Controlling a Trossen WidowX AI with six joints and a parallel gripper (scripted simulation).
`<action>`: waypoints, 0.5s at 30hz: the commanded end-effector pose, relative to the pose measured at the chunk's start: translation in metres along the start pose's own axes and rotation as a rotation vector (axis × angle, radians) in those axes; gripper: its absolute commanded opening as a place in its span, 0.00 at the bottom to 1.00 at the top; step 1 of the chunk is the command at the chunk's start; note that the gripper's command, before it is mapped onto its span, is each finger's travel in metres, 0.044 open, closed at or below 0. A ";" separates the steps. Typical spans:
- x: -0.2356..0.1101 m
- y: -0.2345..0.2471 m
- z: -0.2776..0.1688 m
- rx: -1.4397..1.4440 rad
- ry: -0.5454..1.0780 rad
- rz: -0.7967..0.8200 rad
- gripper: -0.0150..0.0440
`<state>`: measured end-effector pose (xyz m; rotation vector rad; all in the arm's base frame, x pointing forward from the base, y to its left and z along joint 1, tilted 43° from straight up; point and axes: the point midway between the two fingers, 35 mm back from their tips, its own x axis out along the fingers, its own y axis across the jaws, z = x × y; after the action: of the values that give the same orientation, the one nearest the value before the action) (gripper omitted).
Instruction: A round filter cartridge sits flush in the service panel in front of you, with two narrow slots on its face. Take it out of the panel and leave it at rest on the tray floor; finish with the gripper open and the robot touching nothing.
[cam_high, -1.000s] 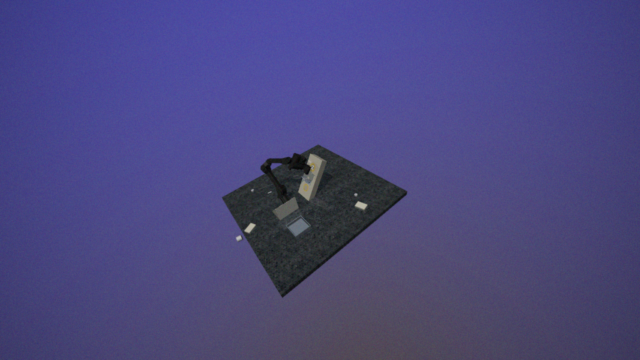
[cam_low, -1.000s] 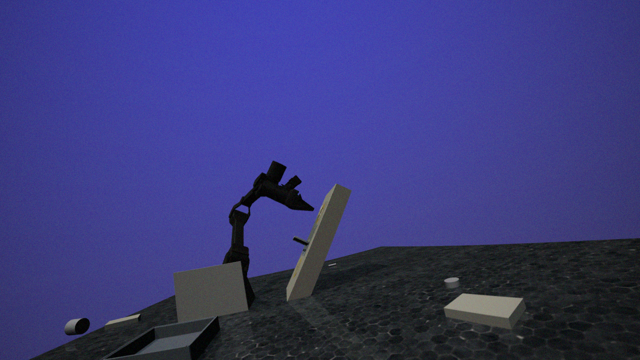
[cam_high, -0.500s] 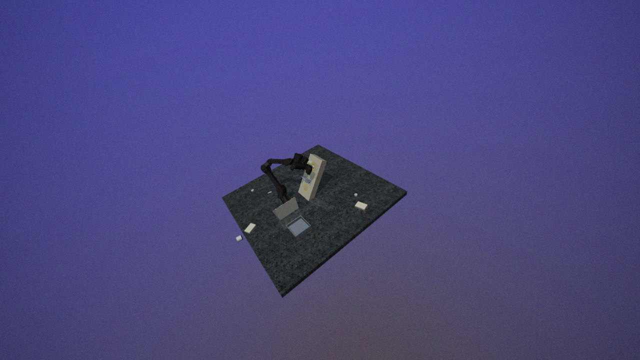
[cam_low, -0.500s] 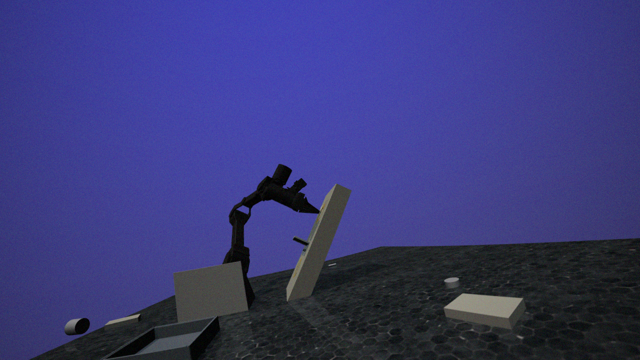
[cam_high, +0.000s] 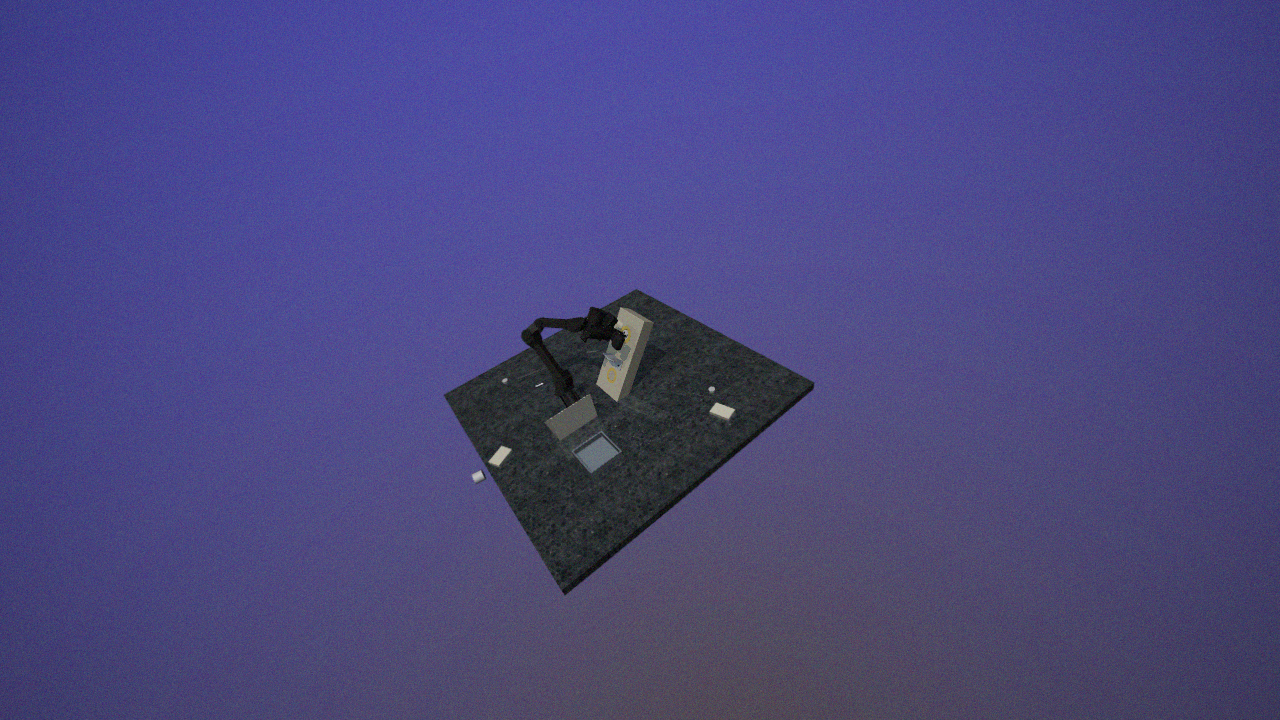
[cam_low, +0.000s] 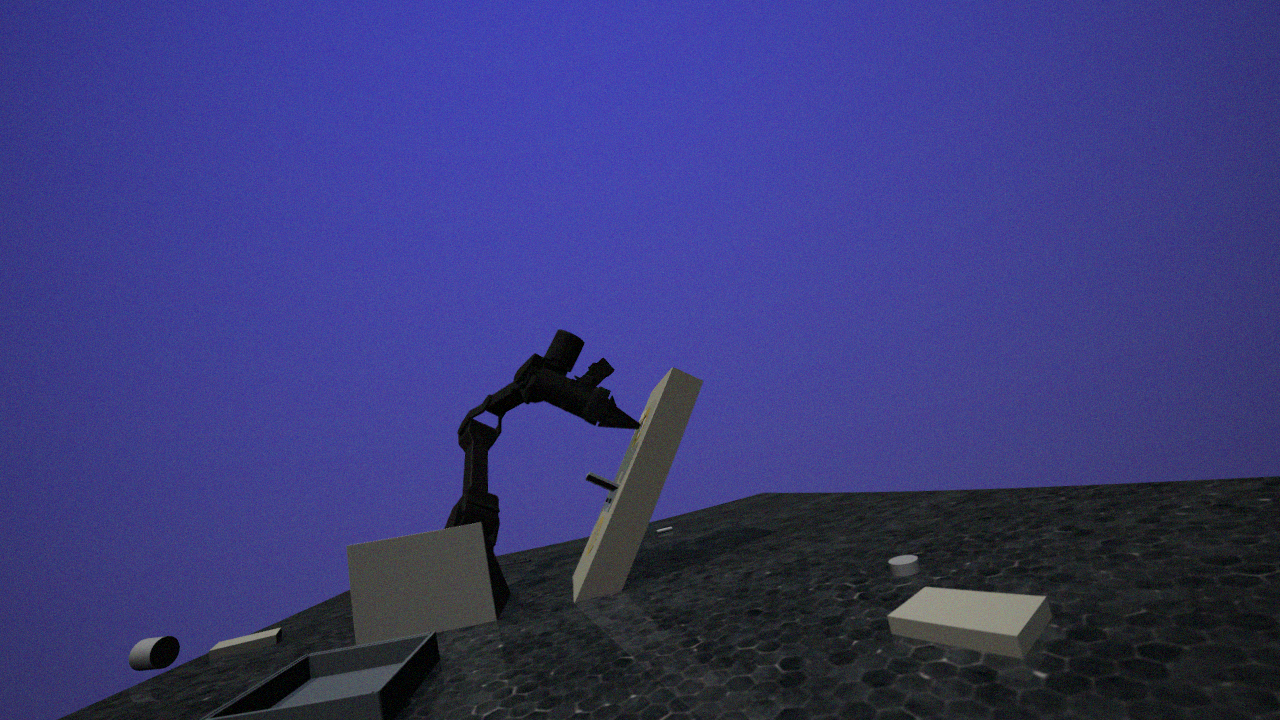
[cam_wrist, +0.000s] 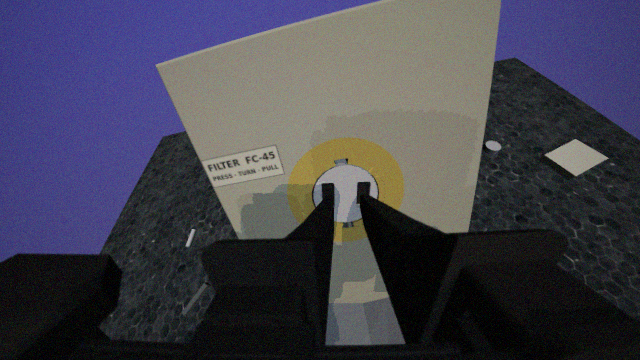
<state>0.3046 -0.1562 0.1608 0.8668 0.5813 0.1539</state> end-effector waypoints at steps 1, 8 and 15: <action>0.000 -0.001 0.000 0.007 0.000 -0.003 0.41; 0.000 0.000 0.001 0.007 0.000 -0.003 0.41; 0.000 0.000 0.002 0.007 0.000 -0.003 0.41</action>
<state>0.3053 -0.1565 0.1612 0.8675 0.5817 0.1539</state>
